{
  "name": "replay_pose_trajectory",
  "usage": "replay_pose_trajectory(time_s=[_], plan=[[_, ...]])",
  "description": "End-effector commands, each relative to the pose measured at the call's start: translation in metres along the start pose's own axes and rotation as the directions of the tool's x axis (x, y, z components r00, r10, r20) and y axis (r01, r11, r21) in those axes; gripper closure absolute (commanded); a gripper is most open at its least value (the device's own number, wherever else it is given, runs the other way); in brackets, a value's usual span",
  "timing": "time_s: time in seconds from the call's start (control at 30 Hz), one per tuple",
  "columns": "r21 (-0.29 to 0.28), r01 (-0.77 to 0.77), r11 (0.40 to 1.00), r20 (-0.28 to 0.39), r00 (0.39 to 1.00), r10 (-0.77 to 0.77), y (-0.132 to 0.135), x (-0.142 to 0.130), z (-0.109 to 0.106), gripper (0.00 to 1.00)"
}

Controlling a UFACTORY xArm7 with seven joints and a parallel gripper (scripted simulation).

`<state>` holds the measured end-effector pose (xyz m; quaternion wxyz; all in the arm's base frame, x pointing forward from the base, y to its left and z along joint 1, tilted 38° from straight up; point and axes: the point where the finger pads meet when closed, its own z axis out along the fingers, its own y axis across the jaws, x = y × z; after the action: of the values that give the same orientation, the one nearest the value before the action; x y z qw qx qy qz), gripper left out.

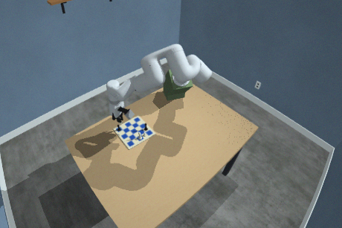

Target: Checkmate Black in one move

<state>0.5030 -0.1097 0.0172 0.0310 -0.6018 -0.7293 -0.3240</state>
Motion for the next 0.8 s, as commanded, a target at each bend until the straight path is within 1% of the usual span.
replay_pose_trajectory(time_s=[0.0,0.03,0.07,0.1,0.17,0.23,0.27,0.3,0.33,0.4,0.77], plan=[[-0.012,0.116,0.993,0.006,0.993,-0.116,-0.040,0.015,-0.003,1.00],[-0.012,0.161,0.987,0.006,0.987,-0.161,-0.056,0.023,-0.003,1.00],[-0.012,0.161,0.987,0.006,0.987,-0.161,-0.056,0.023,-0.003,1.00],[-0.011,0.205,0.979,0.007,0.979,-0.205,-0.072,0.030,-0.003,1.00],[-0.011,0.205,0.979,0.007,0.979,-0.205,-0.072,0.030,-0.003,1.00],[-0.006,0.283,0.959,0.007,0.959,-0.283,-0.102,0.045,-0.003,1.00],[-0.006,0.283,0.959,0.007,0.959,-0.283,-0.102,0.045,-0.003,1.00],[-0.004,0.312,0.950,0.007,0.950,-0.312,-0.113,0.051,-0.003,1.00],[-0.004,0.312,0.950,0.007,0.950,-0.312,-0.113,0.051,-0.003,1.00],[0.000,0.345,0.938,0.006,0.938,-0.345,-0.126,0.058,-0.003,1.00],[0.001,0.351,0.936,0.006,0.936,-0.351,-0.129,0.059,-0.003,1.00]])
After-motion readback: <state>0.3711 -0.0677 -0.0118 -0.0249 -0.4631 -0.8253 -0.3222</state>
